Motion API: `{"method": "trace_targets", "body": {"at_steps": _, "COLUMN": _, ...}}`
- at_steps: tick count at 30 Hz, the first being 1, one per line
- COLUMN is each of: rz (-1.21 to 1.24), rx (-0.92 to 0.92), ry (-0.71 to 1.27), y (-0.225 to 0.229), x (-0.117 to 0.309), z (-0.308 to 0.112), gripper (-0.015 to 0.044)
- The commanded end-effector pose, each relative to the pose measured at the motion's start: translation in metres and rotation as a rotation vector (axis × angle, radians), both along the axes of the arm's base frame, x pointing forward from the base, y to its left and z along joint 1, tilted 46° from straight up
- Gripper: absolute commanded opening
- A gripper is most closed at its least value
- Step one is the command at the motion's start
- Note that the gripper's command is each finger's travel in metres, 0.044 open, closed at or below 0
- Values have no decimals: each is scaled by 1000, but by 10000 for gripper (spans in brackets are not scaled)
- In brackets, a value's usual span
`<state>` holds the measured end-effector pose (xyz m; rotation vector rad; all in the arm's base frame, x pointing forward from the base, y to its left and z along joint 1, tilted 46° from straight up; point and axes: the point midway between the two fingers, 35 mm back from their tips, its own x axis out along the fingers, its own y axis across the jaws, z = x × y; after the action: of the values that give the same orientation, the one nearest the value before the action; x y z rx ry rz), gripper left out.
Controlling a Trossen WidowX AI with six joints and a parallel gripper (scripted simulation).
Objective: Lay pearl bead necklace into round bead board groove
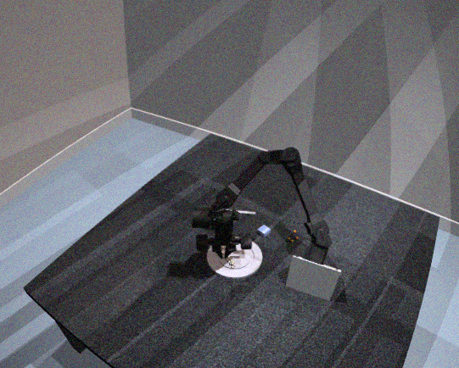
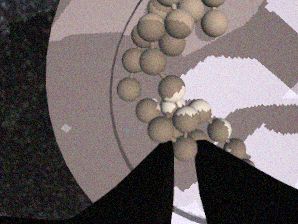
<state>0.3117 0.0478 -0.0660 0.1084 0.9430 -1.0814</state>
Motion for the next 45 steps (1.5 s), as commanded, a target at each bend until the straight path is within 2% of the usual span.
{"method": "trace_targets", "body": {"at_steps": 1, "rz": -3, "rx": -7, "ry": 11, "y": -4, "x": -2, "z": -1, "gripper": 0}}
{"method": "trace_targets", "body": {"at_steps": 15, "rz": -3, "rx": -7, "ry": 11, "y": -4, "x": -2, "z": -1, "gripper": 0}}
{"method": "trace_targets", "body": {"at_steps": 32, "rz": 1, "rx": -5, "ry": 8, "y": 1, "x": -2, "z": 2, "gripper": 440}}
{"method": "trace_targets", "body": {"at_steps": 45, "rz": -3, "rx": -6, "ry": 11, "y": 5, "x": -3, "z": 6, "gripper": 440}}
